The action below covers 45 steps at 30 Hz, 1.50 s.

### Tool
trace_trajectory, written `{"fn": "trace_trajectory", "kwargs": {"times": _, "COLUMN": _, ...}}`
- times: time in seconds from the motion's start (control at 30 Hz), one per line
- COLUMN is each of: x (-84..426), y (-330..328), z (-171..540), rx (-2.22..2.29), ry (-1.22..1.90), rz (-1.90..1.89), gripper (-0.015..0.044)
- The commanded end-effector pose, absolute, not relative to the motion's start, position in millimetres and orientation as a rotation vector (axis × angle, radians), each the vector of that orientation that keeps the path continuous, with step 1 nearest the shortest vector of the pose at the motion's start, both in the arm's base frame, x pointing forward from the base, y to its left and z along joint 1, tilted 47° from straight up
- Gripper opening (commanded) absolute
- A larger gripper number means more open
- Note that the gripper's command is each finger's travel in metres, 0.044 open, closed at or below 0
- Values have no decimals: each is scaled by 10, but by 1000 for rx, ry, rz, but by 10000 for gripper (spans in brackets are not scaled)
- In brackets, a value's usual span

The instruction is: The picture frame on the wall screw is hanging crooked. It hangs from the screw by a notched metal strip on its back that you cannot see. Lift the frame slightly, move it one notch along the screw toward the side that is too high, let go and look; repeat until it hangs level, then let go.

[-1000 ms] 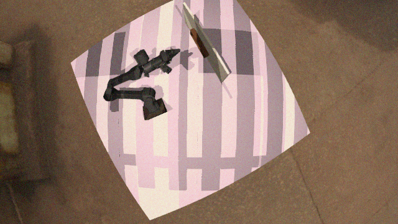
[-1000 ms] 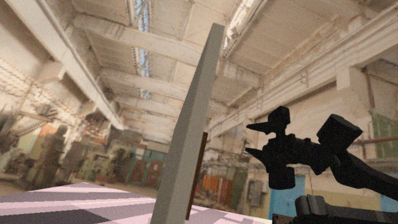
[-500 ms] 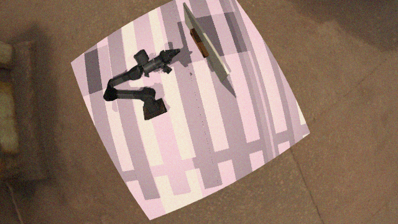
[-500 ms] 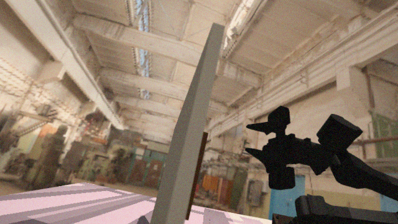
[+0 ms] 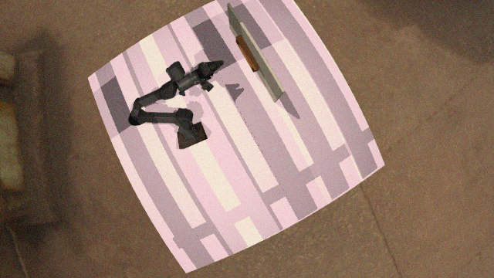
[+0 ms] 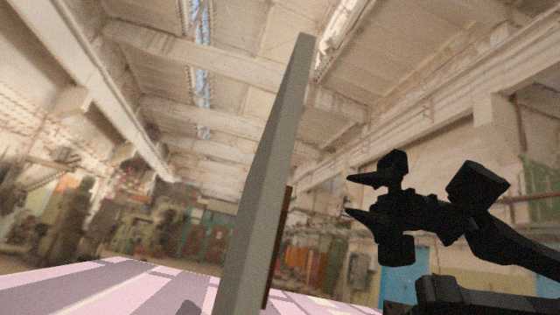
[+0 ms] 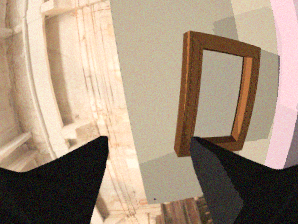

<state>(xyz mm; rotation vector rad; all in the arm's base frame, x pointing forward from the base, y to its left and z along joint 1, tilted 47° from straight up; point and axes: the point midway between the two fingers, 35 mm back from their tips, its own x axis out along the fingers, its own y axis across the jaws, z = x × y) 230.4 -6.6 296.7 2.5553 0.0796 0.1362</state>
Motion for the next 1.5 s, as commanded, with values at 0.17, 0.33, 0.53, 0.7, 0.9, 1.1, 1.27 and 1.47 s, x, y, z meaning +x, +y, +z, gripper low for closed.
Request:
{"fn": "trace_trajectory", "kwargs": {"times": 0.17, "x": 2305, "y": -70, "z": 2959, "rx": 2560, "ry": 77, "rz": 132, "gripper": 260}}
{"fn": "trace_trajectory", "kwargs": {"times": 0.33, "x": 2305, "y": -70, "z": 2959, "rx": 2560, "ry": 77, "rz": 132, "gripper": 260}}
{"fn": "trace_trajectory", "kwargs": {"times": 0.53, "x": 2305, "y": -70, "z": 2959, "rx": 2560, "ry": 77, "rz": 132, "gripper": 260}}
{"fn": "trace_trajectory", "kwargs": {"times": 0.7, "x": 2305, "y": -70, "z": 2959, "rx": 2560, "ry": 77, "rz": 132, "gripper": 260}}
{"fn": "trace_trajectory", "kwargs": {"times": 0.9, "x": 2305, "y": -70, "z": 2959, "rx": 2560, "ry": 77, "rz": 132, "gripper": 260}}
{"fn": "trace_trajectory", "kwargs": {"times": 1.1, "x": 2305, "y": -70, "z": 2959, "rx": 2560, "ry": 77, "rz": 132, "gripper": 260}}
{"fn": "trace_trajectory", "kwargs": {"times": 1.27, "x": 2305, "y": -70, "z": 2959, "rx": 2560, "ry": 77, "rz": 132, "gripper": 260}}
{"fn": "trace_trajectory", "kwargs": {"times": 1.47, "x": 2351, "y": 107, "z": 2842, "rx": 2558, "ry": 76, "rz": 142, "gripper": 260}}
